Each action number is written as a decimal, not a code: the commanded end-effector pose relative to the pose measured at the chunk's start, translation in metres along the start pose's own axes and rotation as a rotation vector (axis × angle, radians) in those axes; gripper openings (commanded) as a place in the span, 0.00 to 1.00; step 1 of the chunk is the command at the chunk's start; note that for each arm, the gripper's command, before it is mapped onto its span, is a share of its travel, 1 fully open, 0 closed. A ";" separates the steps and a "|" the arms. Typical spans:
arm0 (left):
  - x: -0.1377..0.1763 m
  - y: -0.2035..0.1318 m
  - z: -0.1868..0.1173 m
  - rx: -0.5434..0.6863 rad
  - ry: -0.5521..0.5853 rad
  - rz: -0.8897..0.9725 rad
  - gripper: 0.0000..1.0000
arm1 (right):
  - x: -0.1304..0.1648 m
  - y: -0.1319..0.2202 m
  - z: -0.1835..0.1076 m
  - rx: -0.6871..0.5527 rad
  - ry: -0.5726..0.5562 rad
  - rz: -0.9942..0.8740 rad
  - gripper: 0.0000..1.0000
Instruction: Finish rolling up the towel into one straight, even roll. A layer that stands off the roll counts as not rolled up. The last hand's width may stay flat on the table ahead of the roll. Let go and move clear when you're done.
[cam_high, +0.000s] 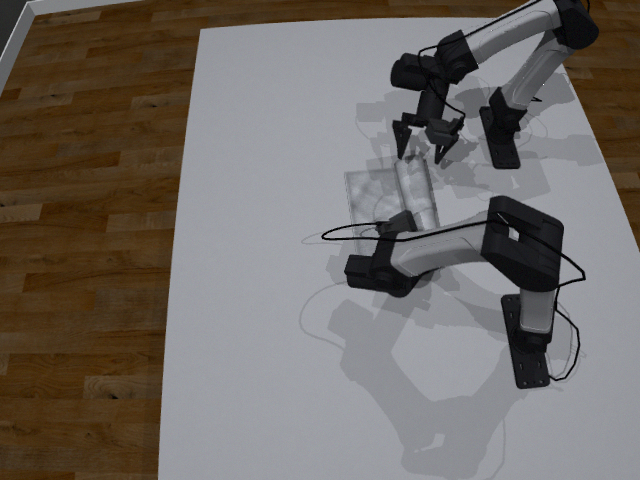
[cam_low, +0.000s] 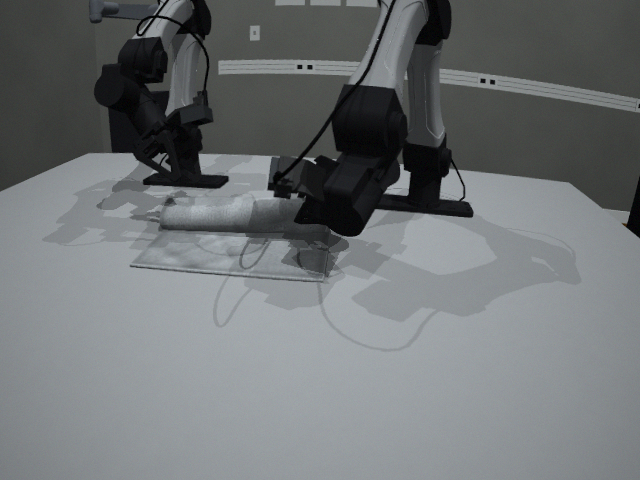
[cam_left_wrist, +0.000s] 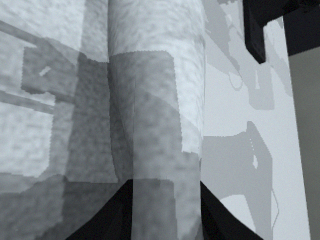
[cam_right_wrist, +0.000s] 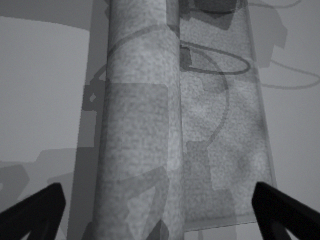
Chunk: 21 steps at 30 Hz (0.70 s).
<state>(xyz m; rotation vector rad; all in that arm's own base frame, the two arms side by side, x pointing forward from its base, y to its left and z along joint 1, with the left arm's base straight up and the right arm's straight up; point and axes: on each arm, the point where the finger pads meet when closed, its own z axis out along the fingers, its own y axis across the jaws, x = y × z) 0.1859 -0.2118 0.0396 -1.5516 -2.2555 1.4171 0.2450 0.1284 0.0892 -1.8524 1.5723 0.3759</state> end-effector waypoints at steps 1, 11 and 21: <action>0.005 0.007 0.004 0.007 0.009 0.000 0.31 | -0.006 -0.014 -0.002 0.018 -0.014 -0.045 0.98; 0.005 0.008 0.005 0.007 0.009 0.000 0.31 | 0.004 -0.009 0.011 0.015 -0.016 -0.048 0.98; 0.005 0.008 0.005 0.007 0.009 0.000 0.31 | 0.033 0.010 0.045 0.018 -0.014 -0.045 0.98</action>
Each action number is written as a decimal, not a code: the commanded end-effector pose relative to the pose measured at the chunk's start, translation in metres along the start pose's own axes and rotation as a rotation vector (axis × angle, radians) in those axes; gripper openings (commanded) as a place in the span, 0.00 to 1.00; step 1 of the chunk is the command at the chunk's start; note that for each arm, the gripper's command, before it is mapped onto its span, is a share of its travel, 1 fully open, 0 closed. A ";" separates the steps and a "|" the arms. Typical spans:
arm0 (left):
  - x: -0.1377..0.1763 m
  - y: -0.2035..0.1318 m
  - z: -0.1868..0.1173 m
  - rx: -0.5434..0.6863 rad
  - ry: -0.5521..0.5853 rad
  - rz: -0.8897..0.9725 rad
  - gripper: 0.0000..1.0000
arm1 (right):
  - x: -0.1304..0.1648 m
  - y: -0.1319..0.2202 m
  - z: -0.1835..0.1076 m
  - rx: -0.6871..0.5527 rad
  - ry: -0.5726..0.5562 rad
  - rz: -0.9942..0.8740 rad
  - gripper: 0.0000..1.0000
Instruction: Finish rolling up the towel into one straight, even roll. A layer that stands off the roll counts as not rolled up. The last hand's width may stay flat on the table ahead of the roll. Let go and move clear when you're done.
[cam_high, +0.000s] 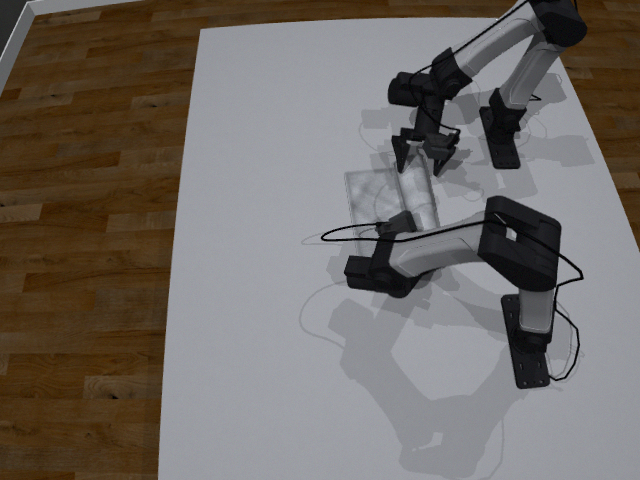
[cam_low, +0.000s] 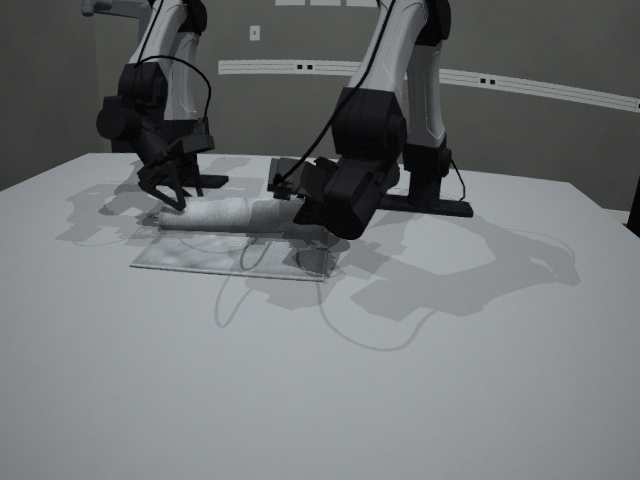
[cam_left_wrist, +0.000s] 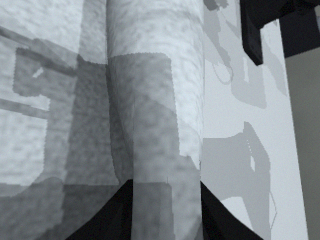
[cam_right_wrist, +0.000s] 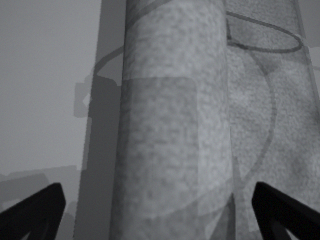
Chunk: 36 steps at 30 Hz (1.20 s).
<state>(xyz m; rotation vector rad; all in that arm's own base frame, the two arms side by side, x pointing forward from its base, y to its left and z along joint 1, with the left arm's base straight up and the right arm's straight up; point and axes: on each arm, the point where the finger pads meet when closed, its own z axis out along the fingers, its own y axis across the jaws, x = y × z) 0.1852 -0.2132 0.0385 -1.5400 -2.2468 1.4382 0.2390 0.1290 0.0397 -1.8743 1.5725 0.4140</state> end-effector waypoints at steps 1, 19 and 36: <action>0.005 0.008 0.003 -0.007 0.018 0.003 0.31 | 0.006 -0.011 0.011 0.053 -0.006 -0.048 0.98; 0.005 0.008 0.003 -0.007 0.018 0.003 0.31 | 0.005 -0.022 0.014 0.053 -0.006 -0.048 0.55; 0.005 0.008 0.003 -0.007 0.018 0.003 0.31 | 0.005 -0.022 0.014 0.053 -0.006 -0.048 0.39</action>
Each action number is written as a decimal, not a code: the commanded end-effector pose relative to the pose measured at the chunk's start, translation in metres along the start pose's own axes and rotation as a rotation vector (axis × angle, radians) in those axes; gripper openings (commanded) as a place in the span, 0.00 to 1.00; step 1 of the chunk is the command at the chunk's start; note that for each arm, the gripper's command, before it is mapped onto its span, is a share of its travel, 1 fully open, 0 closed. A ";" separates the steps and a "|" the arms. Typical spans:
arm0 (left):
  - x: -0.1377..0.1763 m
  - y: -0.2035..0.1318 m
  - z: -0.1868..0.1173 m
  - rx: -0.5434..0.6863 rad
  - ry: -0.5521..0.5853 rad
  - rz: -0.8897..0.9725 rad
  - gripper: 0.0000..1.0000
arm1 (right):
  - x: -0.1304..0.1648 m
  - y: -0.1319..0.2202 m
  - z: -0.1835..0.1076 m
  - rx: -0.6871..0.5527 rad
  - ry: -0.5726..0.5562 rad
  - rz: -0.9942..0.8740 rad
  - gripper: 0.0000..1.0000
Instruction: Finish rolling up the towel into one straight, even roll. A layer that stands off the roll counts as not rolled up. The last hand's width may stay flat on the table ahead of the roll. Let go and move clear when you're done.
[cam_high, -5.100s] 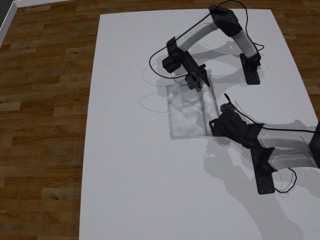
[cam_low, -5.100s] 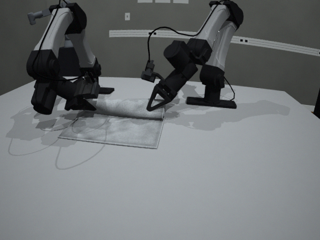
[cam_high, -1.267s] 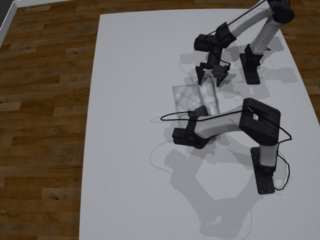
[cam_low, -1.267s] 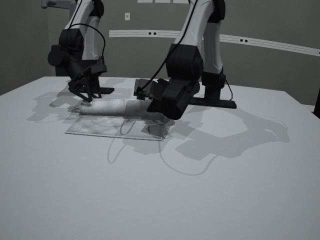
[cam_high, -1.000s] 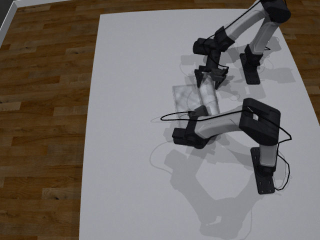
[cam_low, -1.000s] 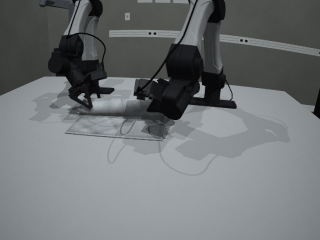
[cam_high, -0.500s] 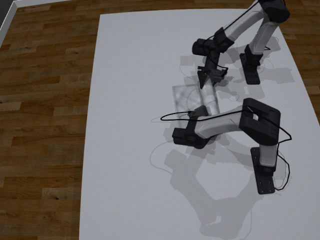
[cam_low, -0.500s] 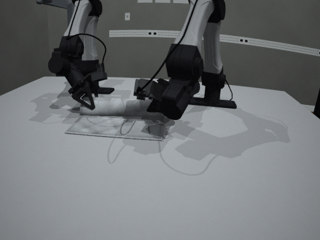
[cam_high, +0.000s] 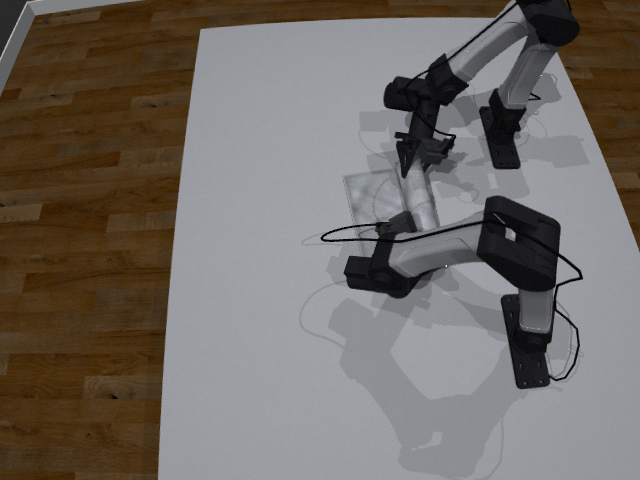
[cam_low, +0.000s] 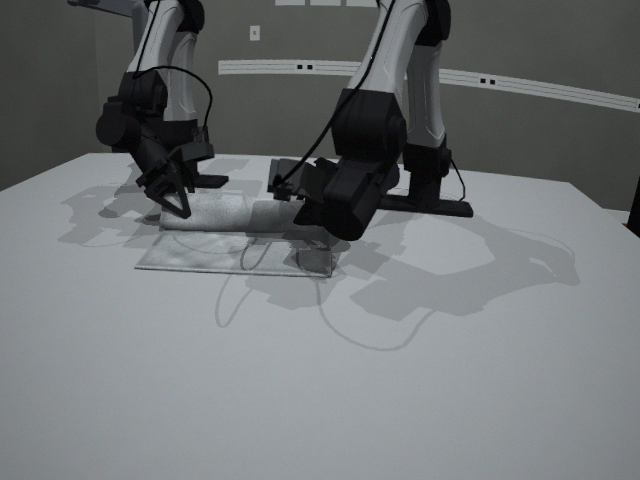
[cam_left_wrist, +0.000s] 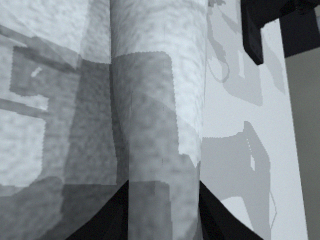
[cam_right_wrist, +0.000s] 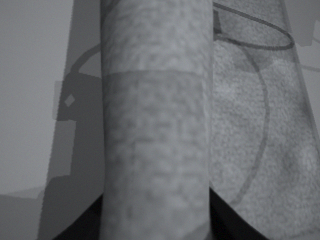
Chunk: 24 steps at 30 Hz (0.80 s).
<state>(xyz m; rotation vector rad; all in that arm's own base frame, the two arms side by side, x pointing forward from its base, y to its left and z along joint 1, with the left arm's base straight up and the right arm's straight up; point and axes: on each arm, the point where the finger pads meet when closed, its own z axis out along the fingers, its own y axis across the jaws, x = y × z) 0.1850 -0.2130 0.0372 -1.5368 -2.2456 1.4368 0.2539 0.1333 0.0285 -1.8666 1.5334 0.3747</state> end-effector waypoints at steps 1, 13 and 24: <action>0.005 0.007 0.002 -0.009 0.016 0.005 0.31 | -0.002 -0.010 0.001 0.017 0.000 -0.015 0.39; 0.005 0.007 0.002 -0.009 0.016 0.005 0.35 | -0.002 -0.010 0.001 0.017 0.000 -0.015 0.36; 0.001 0.000 -0.003 -0.009 0.016 0.005 0.67 | -0.002 -0.010 0.001 0.017 0.000 -0.015 0.36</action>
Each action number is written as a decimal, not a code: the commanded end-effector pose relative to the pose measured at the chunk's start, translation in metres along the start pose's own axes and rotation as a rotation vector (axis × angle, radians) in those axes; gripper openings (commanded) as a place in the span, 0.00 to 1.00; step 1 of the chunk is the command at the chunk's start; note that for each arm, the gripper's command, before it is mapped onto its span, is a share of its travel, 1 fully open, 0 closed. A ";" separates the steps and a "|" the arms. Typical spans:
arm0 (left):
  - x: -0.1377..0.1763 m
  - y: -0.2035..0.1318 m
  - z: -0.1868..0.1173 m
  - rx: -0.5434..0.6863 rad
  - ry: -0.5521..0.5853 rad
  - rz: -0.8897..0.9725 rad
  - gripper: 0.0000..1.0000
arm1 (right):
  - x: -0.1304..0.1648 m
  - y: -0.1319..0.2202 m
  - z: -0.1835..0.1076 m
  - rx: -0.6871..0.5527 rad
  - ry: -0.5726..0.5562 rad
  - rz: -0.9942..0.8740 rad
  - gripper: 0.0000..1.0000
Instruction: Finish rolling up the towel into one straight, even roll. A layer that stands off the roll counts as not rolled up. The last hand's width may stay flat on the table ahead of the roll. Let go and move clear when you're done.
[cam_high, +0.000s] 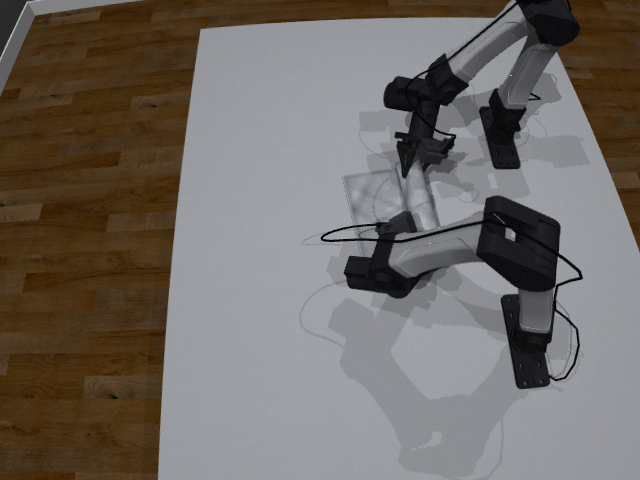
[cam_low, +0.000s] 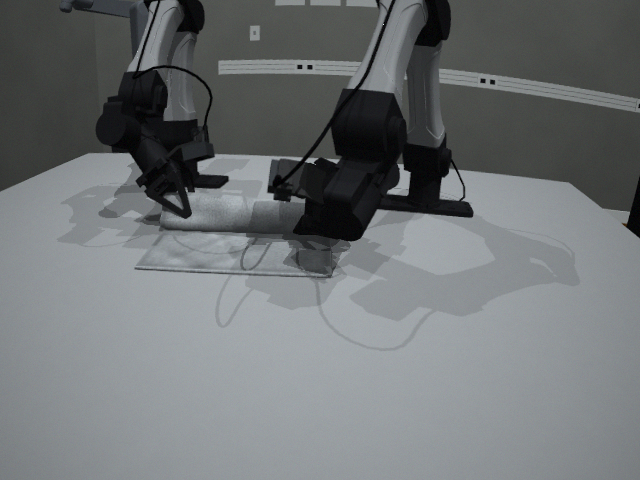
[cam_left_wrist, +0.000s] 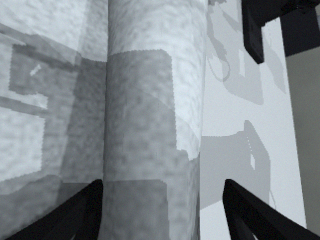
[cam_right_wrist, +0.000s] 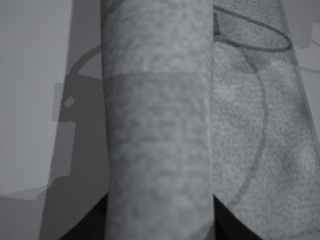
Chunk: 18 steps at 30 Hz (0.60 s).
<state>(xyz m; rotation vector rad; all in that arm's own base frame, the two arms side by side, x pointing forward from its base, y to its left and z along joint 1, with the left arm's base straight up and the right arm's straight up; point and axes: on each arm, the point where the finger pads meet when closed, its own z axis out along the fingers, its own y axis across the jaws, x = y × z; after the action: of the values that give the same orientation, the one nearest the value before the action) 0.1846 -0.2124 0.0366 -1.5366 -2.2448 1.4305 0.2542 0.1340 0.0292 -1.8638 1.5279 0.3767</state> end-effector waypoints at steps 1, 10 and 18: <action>0.000 -0.001 -0.004 -0.008 0.011 0.007 0.71 | -0.001 -0.010 0.001 0.015 0.006 -0.014 0.36; -0.001 -0.002 -0.018 -0.008 0.011 0.007 0.85 | -0.001 -0.010 0.001 -0.006 0.006 0.004 0.36; -0.002 -0.002 -0.051 -0.008 0.011 0.007 0.85 | -0.002 -0.010 0.000 -0.079 0.009 0.064 0.36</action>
<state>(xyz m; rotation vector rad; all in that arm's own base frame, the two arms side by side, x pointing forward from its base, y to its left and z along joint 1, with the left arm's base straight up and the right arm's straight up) 0.2059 -0.1936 0.0584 -1.5302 -2.2730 1.4318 0.2633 0.1346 0.0325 -1.8682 1.5569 0.4086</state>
